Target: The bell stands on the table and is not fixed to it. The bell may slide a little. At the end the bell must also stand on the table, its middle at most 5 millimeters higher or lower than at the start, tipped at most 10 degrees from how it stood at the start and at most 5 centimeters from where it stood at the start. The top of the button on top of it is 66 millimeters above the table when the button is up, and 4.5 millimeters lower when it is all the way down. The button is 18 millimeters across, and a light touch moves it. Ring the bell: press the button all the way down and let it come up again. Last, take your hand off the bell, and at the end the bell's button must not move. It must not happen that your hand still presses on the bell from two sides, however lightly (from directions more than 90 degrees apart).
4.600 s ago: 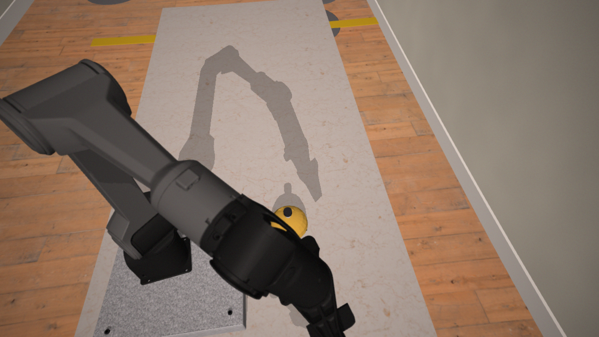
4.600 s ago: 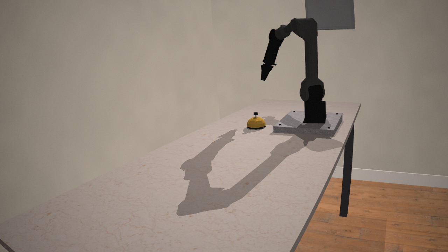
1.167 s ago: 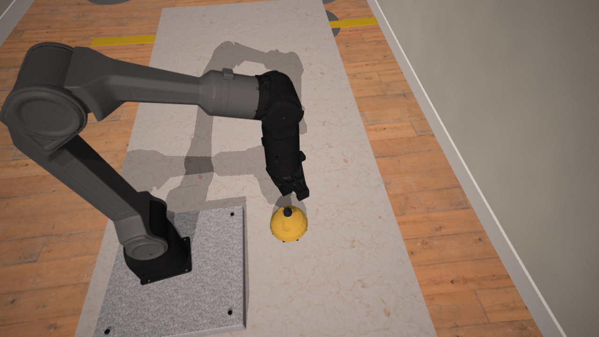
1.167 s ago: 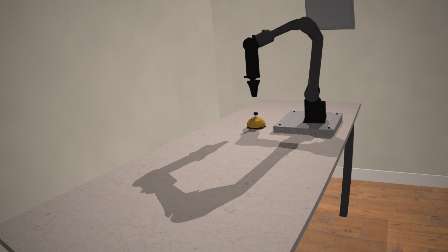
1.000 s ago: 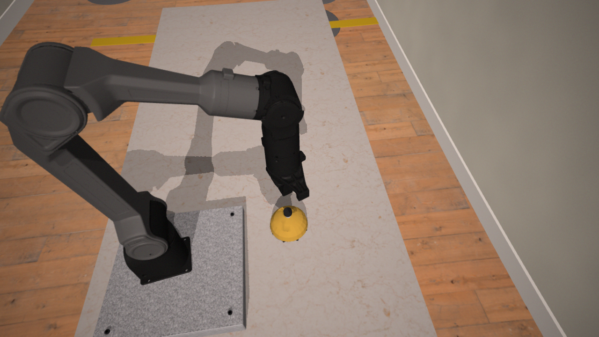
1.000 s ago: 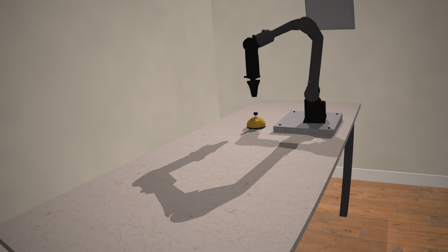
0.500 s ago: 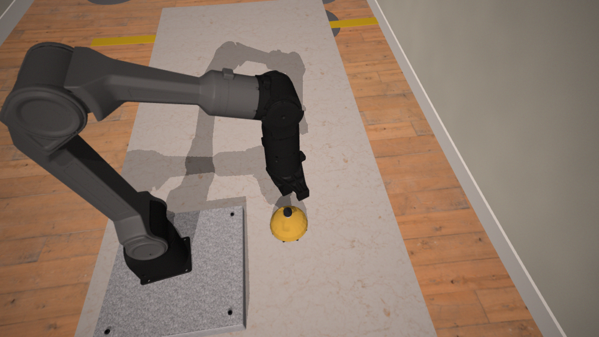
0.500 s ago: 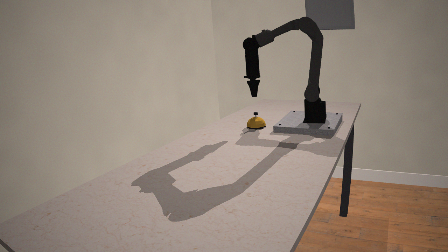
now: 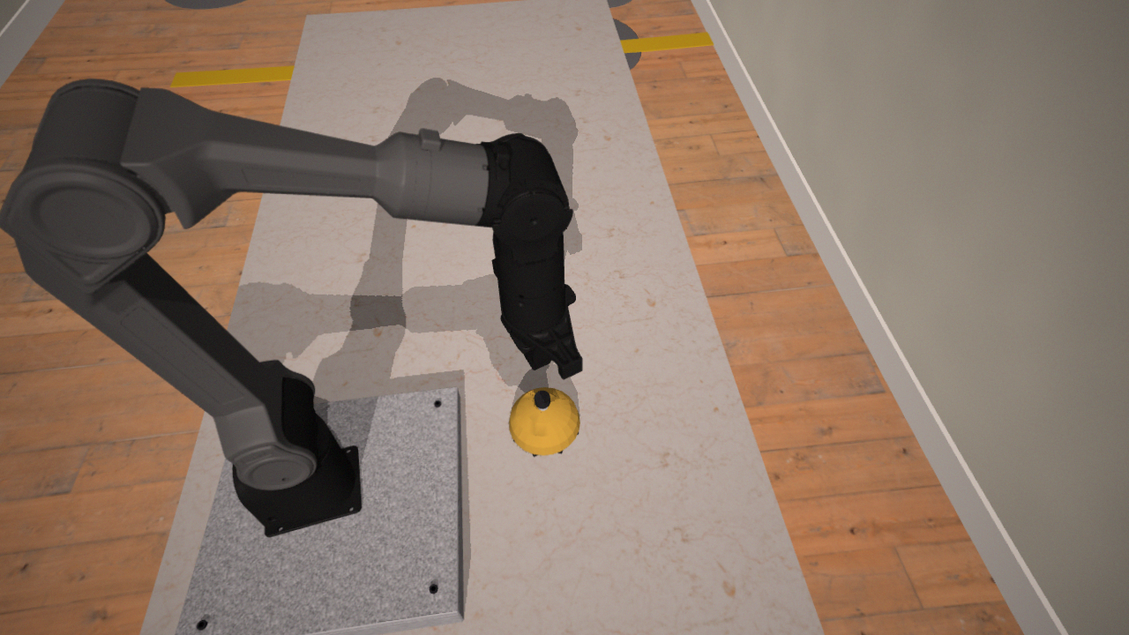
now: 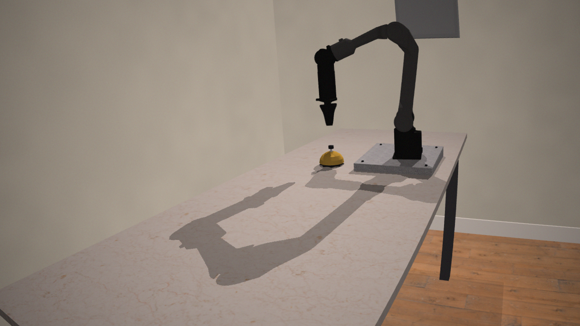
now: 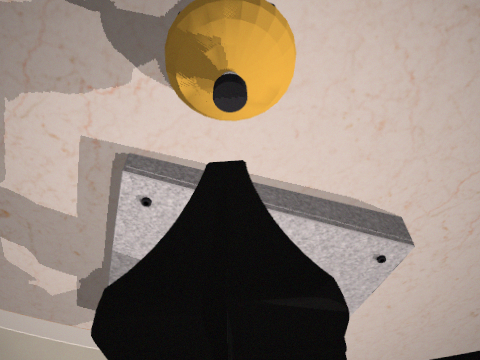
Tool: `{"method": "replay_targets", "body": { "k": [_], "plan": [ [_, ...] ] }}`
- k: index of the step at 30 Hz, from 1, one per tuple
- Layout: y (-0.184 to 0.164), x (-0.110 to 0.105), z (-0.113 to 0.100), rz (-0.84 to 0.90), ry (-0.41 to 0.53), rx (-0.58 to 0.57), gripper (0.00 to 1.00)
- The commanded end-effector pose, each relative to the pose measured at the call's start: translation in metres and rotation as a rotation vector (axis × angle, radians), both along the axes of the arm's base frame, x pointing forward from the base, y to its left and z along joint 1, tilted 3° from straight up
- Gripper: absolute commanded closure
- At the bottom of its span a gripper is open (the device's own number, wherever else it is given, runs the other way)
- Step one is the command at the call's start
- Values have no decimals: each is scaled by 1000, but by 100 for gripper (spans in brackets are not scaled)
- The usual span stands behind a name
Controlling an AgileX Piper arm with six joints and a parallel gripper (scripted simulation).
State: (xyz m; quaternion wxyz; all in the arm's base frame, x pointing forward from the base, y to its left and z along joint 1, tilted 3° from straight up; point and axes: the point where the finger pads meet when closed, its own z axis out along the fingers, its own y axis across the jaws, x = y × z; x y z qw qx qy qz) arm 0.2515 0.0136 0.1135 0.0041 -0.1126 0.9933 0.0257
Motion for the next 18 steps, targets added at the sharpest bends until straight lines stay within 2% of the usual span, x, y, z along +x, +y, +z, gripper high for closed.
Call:
{"method": "replay_targets", "body": {
  "k": [1, 18],
  "plan": [
    [0, 0, 0, 0, -3, -2, 100],
    [1, -1, -18, 0, 0, -1, 100]
  ]
}}
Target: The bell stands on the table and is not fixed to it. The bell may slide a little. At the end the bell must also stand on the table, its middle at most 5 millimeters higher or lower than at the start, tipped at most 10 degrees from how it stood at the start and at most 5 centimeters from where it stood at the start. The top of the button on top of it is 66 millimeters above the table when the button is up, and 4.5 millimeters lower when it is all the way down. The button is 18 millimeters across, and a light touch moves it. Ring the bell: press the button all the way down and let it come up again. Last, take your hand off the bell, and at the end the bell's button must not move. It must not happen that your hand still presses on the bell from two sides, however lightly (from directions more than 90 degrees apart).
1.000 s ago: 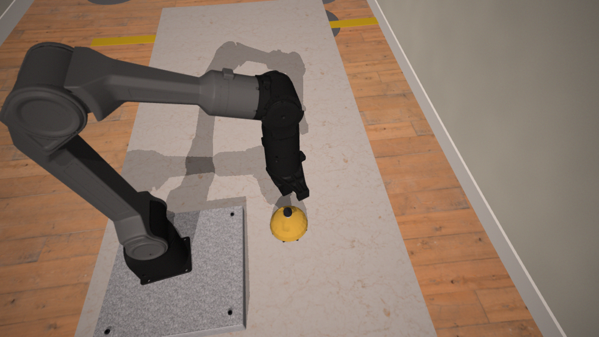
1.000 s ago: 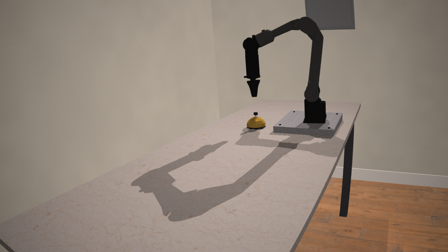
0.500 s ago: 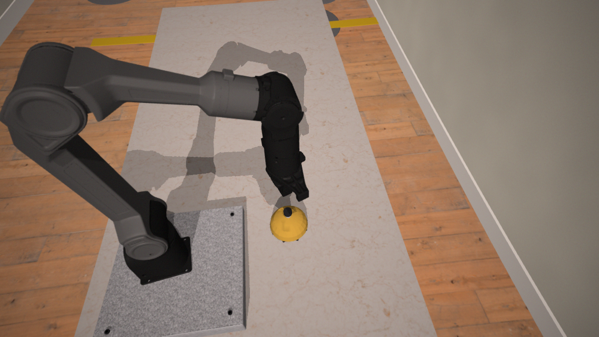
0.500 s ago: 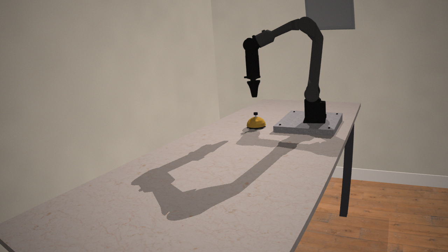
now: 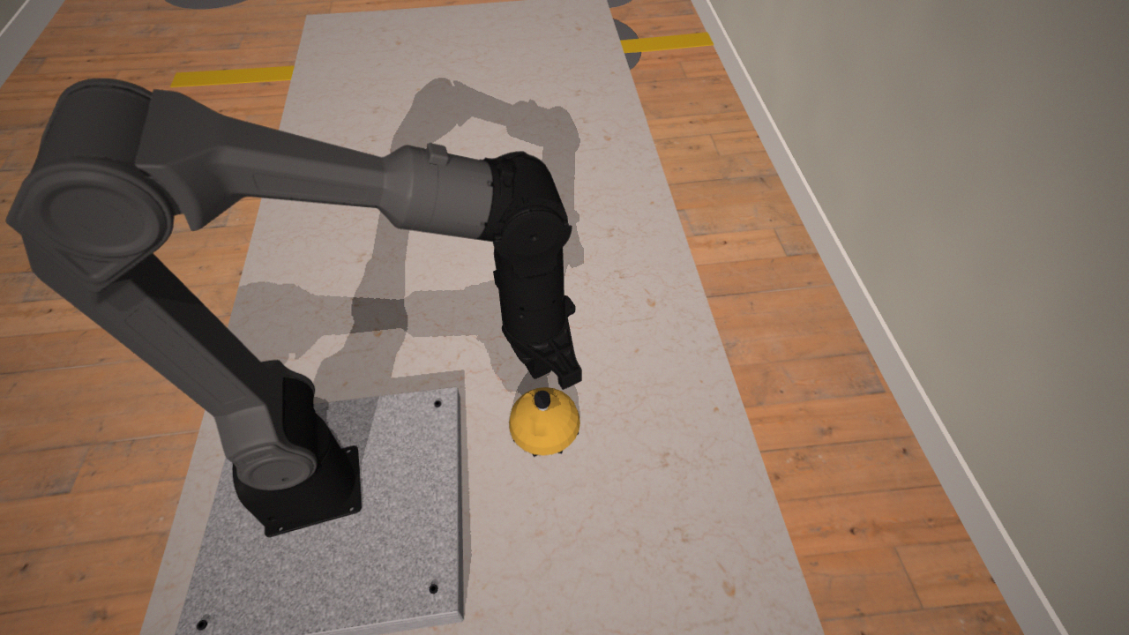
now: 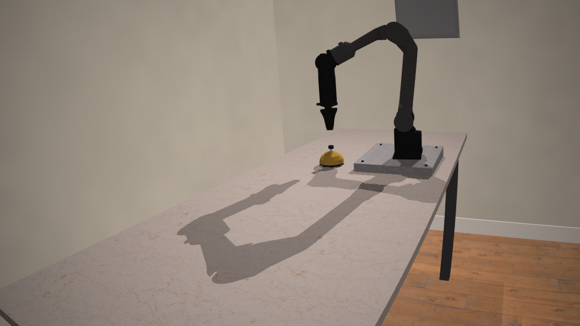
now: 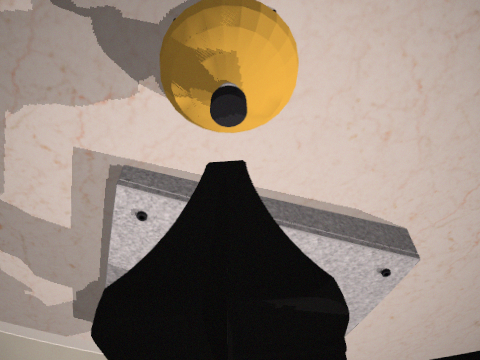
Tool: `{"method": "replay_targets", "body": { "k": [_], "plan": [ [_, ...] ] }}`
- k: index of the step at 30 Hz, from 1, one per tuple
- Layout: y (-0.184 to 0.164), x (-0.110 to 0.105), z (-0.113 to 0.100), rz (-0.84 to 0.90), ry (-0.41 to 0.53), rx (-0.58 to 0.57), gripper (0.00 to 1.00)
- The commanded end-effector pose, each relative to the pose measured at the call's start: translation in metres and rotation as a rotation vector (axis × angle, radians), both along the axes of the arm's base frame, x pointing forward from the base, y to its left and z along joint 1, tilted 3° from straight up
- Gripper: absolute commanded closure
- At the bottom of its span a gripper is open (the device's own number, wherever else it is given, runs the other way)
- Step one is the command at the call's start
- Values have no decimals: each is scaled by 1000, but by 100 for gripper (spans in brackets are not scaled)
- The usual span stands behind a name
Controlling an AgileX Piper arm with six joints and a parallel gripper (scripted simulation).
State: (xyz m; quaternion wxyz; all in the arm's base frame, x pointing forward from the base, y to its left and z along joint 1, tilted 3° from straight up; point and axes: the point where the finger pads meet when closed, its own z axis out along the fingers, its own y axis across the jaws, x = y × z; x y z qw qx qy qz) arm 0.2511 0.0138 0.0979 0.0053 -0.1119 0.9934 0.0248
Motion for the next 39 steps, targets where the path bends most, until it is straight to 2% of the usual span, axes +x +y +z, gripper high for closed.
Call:
{"method": "replay_targets", "body": {
  "k": [1, 24, 39],
  "plan": [
    [1, 0, -5, 2, 3, 1, 100],
    [2, -1, -41, 2, 3, 1, 100],
    [2, -1, -46, 1, 1, 1, 100]
  ]
}}
